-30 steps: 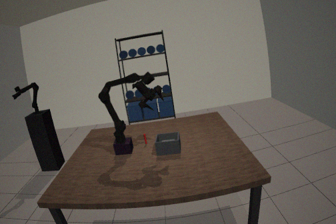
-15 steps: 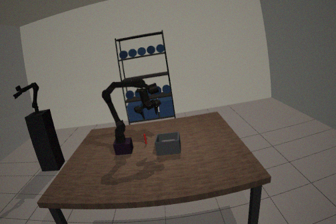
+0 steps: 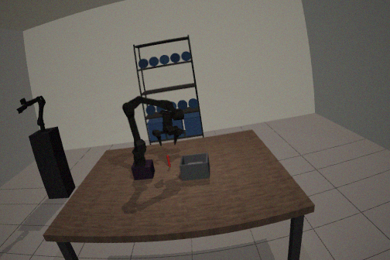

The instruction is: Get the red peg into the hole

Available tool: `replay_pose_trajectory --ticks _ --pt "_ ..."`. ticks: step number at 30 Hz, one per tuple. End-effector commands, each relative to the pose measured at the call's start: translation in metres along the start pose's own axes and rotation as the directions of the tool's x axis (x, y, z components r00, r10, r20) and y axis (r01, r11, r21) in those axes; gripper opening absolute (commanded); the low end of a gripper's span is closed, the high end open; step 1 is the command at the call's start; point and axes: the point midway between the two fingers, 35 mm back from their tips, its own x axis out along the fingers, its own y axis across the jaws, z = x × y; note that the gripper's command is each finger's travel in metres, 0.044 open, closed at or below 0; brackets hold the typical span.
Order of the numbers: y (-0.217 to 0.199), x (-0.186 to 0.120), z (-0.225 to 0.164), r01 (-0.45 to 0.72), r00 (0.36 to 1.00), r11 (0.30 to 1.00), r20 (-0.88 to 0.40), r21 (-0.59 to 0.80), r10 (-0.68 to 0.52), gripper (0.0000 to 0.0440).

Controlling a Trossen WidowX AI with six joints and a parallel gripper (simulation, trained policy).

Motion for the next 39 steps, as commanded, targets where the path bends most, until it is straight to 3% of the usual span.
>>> replay_pose_trajectory --ticks 1,23,29,39 --pt "-0.004 0.024 -0.007 0.057 0.998 0.998 0.031 -0.013 -0.057 0.044" --pt "0.016 0.122 -0.029 -0.022 0.997 0.996 0.07 -0.082 0.027 0.0424" --pt "0.01 0.136 -0.032 -0.008 0.998 0.997 0.06 -0.079 0.013 0.0313" --pt "0.008 0.14 -0.036 0.022 1.0 0.994 0.0 -0.104 -0.022 0.0052"
